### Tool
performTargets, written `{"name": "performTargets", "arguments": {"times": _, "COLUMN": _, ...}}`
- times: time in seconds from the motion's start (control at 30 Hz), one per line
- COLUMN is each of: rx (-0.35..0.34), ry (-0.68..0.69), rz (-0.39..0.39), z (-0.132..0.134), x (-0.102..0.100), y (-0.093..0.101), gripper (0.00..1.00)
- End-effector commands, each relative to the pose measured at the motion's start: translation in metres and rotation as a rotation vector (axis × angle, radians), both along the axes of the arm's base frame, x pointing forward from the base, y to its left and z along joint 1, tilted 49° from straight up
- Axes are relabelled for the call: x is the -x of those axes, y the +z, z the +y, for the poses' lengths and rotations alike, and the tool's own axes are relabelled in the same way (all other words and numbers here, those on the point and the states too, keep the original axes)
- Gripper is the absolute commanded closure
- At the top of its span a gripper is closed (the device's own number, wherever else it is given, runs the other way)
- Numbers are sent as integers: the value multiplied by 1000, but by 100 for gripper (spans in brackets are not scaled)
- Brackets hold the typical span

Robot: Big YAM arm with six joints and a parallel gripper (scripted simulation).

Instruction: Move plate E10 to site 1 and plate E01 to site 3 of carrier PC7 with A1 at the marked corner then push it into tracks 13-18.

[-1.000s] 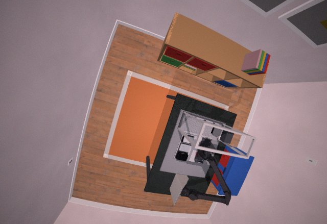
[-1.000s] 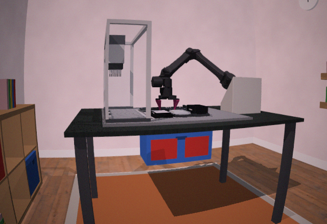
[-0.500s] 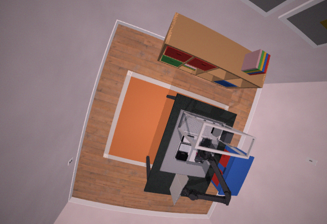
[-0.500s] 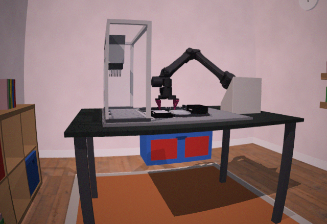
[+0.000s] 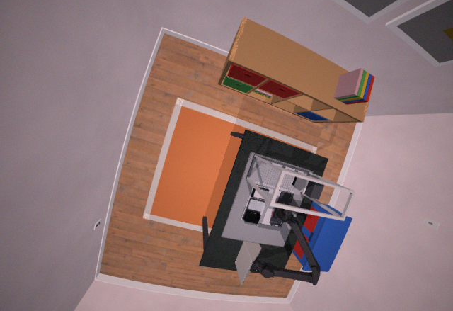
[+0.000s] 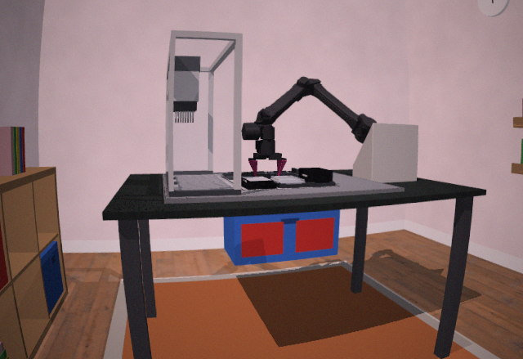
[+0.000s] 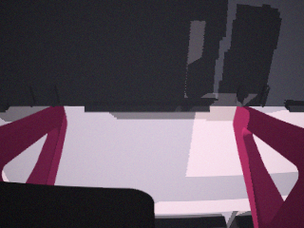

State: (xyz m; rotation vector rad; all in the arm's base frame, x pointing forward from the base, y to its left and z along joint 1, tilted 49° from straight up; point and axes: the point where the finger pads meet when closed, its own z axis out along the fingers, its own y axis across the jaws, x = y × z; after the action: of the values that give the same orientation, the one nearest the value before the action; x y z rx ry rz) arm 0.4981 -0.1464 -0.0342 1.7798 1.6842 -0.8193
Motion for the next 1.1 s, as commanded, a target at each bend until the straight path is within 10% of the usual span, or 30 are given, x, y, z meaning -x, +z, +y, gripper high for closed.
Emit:
{"name": "performTargets", "arguments": {"times": 0.0, "rx": 8, "ry": 30, "rz": -37, "z": 21, "x": -17, "y": -2, "gripper": 0}}
{"name": "performTargets", "arguments": {"times": 0.87, "rx": 4, "ry": 30, "rz": -38, "z": 24, "x": -18, "y": -5, "gripper": 0}}
{"name": "performTargets", "arguments": {"times": 1.07, "rx": 2, "ry": 30, "rz": -62, "z": 43, "x": -25, "y": 31, "gripper": 0}}
